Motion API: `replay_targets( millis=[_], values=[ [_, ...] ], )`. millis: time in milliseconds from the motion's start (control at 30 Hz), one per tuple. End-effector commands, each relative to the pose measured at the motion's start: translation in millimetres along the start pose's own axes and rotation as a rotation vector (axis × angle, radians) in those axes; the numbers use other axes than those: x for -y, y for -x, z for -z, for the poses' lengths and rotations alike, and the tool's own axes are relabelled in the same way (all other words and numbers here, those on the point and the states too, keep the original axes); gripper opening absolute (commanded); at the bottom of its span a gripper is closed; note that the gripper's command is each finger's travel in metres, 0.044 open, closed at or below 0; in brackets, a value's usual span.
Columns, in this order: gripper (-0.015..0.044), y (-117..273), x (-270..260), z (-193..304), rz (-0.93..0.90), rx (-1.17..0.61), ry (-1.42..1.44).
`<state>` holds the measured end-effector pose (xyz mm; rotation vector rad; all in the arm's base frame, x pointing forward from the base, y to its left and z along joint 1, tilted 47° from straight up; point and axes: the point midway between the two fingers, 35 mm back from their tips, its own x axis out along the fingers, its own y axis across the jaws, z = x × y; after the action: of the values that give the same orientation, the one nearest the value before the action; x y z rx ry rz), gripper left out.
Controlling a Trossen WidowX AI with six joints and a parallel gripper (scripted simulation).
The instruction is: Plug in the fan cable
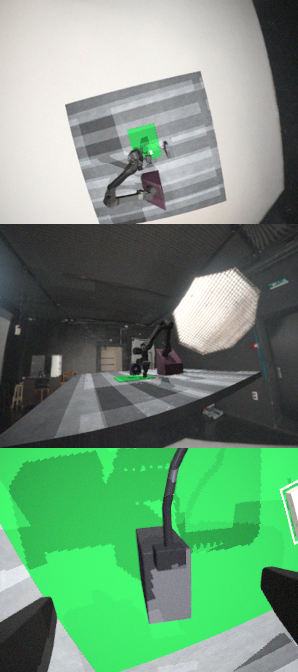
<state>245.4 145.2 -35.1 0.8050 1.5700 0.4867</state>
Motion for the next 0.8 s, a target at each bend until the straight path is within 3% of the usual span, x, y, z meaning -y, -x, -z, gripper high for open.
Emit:
replay_targets(
  millis=[0, 500, 767],
  values=[
    [0.044, -6.8, 2.4, 2.1, 0.005, -0.006, -0.009],
    [0.044, -25.1, 2.0, 4.0, 0.002, -0.007, -0.01],
    [0.023, -23.2, -0.1, 3.1, -0.003, -0.005, -0.002]
  ],
)
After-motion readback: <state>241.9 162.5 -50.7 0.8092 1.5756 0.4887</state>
